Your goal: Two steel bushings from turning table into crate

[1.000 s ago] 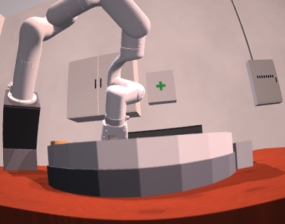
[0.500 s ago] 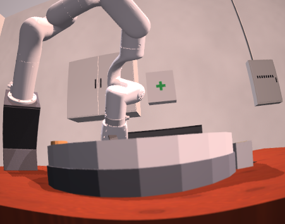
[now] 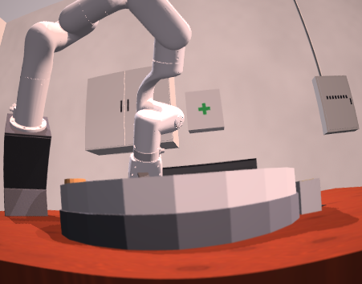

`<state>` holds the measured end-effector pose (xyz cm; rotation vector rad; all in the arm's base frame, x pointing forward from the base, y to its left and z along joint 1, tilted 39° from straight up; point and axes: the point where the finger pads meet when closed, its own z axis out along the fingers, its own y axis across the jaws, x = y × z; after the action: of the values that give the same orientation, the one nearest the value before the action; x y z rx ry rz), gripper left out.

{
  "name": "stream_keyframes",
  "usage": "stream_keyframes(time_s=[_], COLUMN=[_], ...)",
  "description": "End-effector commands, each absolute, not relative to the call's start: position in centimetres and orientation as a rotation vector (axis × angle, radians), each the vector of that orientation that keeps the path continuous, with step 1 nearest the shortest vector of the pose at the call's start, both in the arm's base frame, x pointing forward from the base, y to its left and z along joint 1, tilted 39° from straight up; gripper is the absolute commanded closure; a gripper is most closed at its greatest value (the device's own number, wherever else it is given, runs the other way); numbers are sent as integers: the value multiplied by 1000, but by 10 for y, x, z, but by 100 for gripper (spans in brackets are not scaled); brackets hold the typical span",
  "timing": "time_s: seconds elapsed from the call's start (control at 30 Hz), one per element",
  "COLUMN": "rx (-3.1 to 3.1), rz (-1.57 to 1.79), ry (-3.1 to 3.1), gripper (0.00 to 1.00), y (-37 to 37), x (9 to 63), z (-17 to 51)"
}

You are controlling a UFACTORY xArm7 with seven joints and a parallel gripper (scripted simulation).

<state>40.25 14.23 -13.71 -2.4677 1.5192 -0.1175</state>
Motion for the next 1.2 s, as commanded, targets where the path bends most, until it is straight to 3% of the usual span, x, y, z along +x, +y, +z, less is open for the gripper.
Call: stream_keyframes(time_s=[0.0,0.7,0.73,1.17], rx=[-2467,-2467,-2467,-2467], rz=[-117,-117,-117,-117], ry=[1515,1515,1515,1515], gripper=[100,100,89,89], y=[144,143,143,143], x=[403,403,403,403], z=[-137,-138,-138,-138])
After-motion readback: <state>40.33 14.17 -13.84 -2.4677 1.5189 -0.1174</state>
